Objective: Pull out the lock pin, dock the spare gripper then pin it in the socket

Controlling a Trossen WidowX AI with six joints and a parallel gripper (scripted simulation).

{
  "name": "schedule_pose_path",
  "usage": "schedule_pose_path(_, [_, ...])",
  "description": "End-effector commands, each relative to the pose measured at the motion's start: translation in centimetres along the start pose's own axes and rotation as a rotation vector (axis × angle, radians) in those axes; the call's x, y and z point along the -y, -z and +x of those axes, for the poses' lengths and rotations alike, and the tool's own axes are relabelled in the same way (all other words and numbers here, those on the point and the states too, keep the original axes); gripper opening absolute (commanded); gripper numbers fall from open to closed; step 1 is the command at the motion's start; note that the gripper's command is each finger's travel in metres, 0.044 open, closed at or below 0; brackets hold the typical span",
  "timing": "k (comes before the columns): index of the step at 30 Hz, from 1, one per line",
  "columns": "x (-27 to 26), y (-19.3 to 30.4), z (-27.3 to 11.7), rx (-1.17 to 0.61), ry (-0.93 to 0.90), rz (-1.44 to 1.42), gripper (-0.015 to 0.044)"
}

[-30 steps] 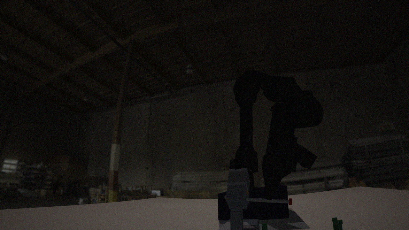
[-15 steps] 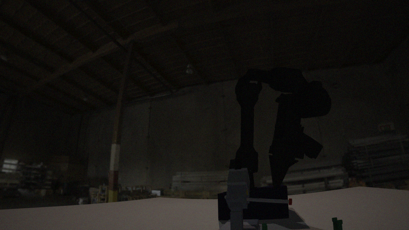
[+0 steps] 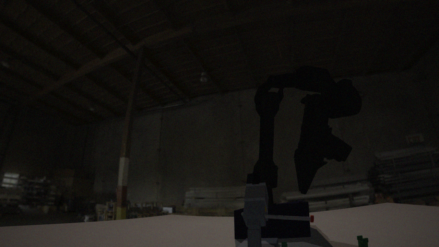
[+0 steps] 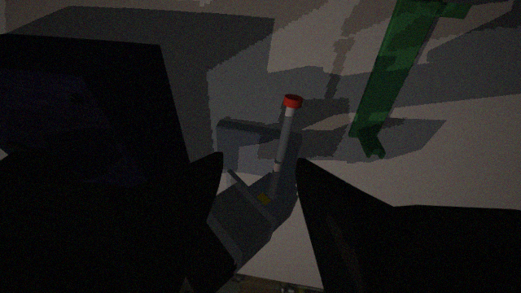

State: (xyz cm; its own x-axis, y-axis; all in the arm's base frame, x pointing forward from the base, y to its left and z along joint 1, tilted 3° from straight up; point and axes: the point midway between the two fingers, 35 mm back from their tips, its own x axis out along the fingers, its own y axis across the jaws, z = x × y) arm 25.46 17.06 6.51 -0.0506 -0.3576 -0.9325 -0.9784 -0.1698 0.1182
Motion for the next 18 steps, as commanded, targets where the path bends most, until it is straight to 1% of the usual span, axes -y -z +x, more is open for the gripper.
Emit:
schedule_pose_path(1, [0.00, 0.07, 0.13, 0.000, -0.002, 0.000, 0.0279])
schedule_pose_path(7, [0.00, 0.07, 0.13, 0.000, -0.002, 0.000, 0.0436])
schedule_pose_path(18, [0.00, 0.07, 0.13, 0.000, -0.002, 0.000, 0.0440])
